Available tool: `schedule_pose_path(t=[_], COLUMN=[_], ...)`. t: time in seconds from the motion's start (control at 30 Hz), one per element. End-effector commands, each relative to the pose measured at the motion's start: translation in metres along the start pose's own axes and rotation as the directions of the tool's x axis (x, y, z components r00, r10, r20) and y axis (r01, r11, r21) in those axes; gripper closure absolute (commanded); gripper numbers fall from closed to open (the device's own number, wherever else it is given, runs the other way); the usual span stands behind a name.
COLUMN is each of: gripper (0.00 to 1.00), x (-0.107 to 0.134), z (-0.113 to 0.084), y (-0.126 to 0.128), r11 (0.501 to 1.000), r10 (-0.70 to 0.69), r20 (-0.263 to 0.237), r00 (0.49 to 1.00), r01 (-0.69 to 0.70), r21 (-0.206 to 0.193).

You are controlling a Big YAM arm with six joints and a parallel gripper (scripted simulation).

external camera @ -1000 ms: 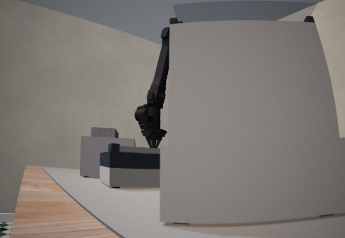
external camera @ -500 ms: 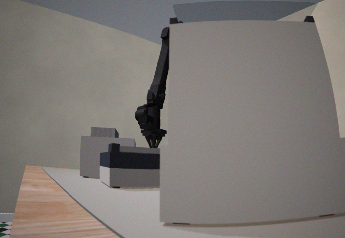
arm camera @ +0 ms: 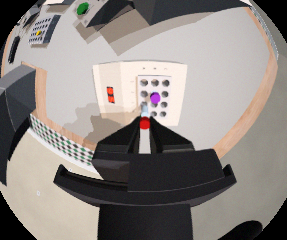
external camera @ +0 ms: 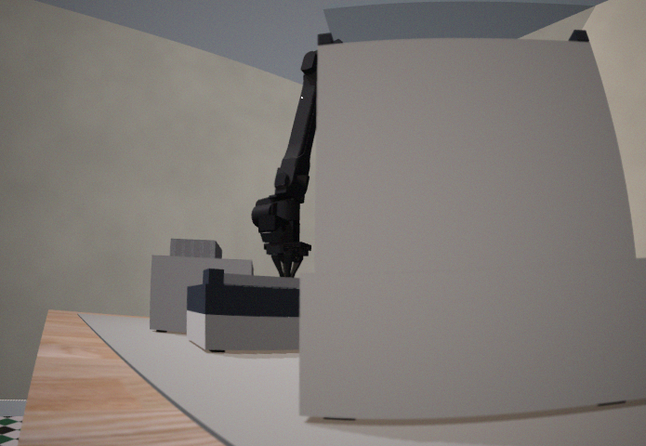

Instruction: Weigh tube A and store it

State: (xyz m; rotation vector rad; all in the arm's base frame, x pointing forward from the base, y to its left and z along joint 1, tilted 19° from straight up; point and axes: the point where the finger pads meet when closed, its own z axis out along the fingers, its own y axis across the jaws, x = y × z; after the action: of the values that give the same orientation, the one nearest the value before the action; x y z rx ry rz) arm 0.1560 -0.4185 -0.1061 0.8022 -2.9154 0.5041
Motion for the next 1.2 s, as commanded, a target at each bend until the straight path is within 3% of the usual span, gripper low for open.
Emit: schedule_pose_path(t=[0.0,1.17], gripper=[0.91,0.91], x=[0.002,0.006], z=[-0.002,0.016], y=[-0.006,-0.005], r11=[1.000,1.000], r10=[0.001,0.004], r20=[-0.001,-0.003], r00=[1.000,1.000], r01=[-0.001,-0.004], r21=[0.011,0.011])
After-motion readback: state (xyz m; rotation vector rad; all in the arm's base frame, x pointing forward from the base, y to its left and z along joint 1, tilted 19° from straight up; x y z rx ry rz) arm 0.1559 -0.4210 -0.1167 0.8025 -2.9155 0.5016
